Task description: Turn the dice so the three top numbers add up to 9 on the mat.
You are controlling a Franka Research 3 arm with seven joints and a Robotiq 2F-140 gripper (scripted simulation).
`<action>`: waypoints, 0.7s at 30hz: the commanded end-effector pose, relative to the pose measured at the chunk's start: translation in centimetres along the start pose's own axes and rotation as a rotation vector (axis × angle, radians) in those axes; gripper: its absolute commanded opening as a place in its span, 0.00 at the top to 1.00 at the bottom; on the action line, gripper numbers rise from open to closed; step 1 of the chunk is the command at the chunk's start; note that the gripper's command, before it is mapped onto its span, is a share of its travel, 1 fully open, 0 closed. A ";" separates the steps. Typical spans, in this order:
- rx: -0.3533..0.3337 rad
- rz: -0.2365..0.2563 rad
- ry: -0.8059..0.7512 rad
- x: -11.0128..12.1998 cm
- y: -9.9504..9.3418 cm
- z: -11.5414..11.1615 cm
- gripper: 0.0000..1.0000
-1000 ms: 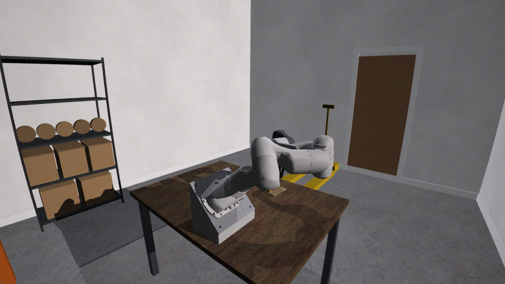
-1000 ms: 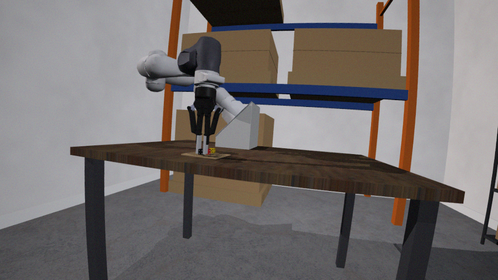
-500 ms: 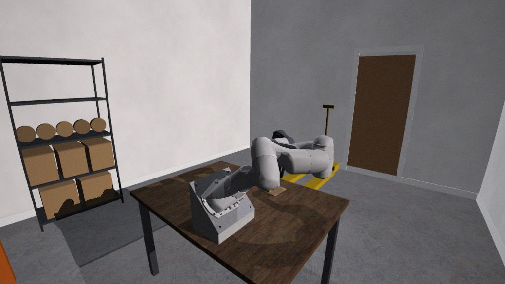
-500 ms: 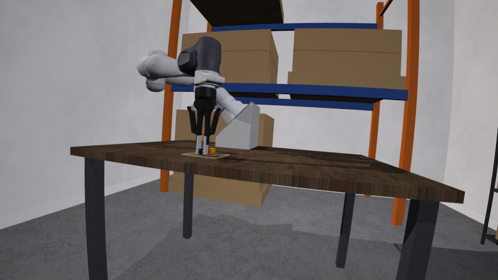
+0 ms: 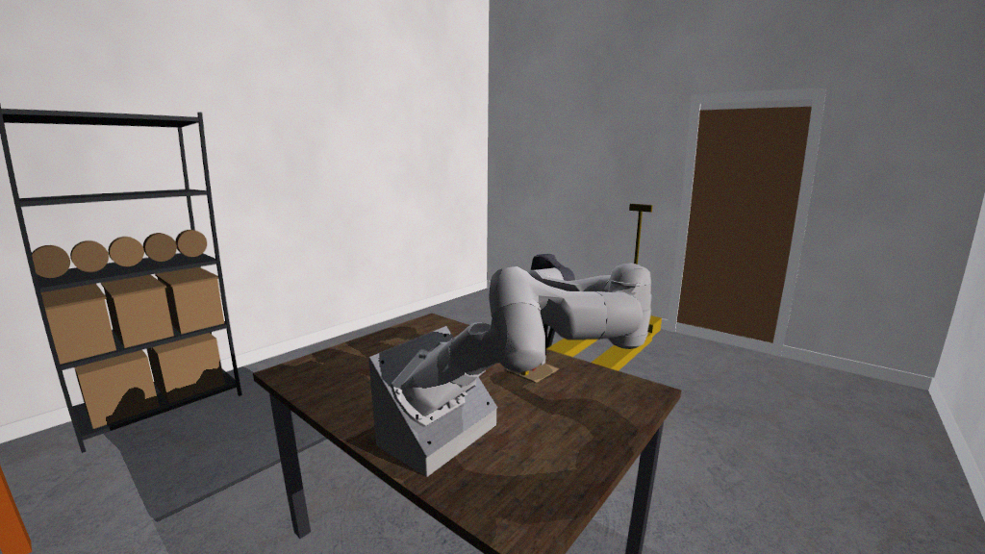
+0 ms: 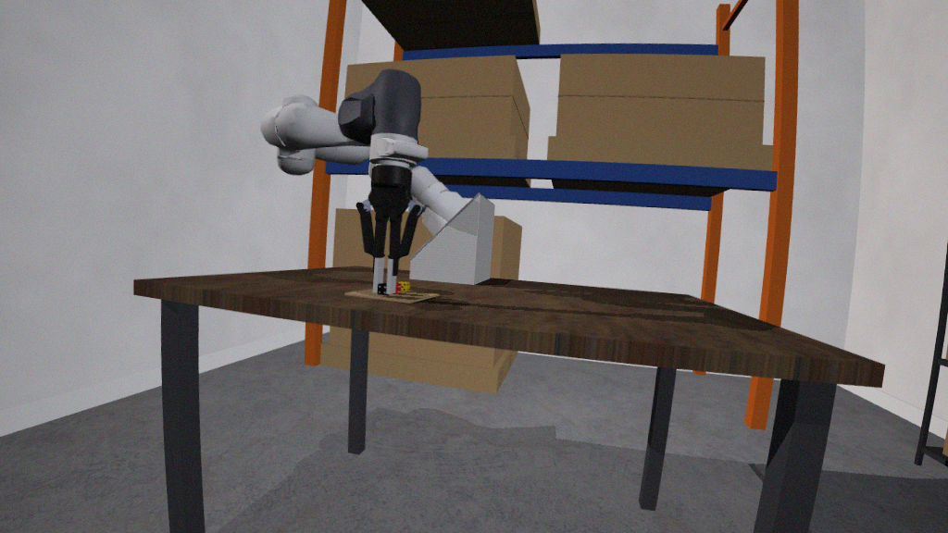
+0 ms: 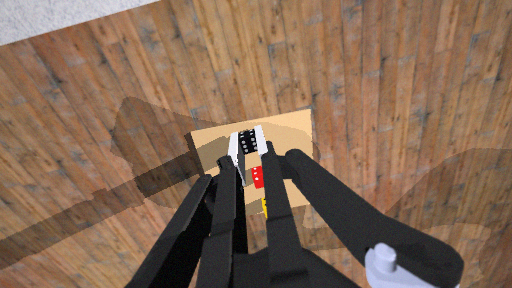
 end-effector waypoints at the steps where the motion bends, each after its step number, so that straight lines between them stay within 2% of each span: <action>1: 0.003 0.002 -0.005 -0.1 0.0 0.1 0.91; 21: 0.003 0.002 -0.005 -0.1 0.3 0.1 0.91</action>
Point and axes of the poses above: the point where the finger pads meet when closed, its own y axis out along the fingers, its own x axis across the jaws, z = x × y, the point moved 6 cm from there along -y, back along the fingers, and after that the axes turned 10 degrees about -y, right-handed, at the moved point
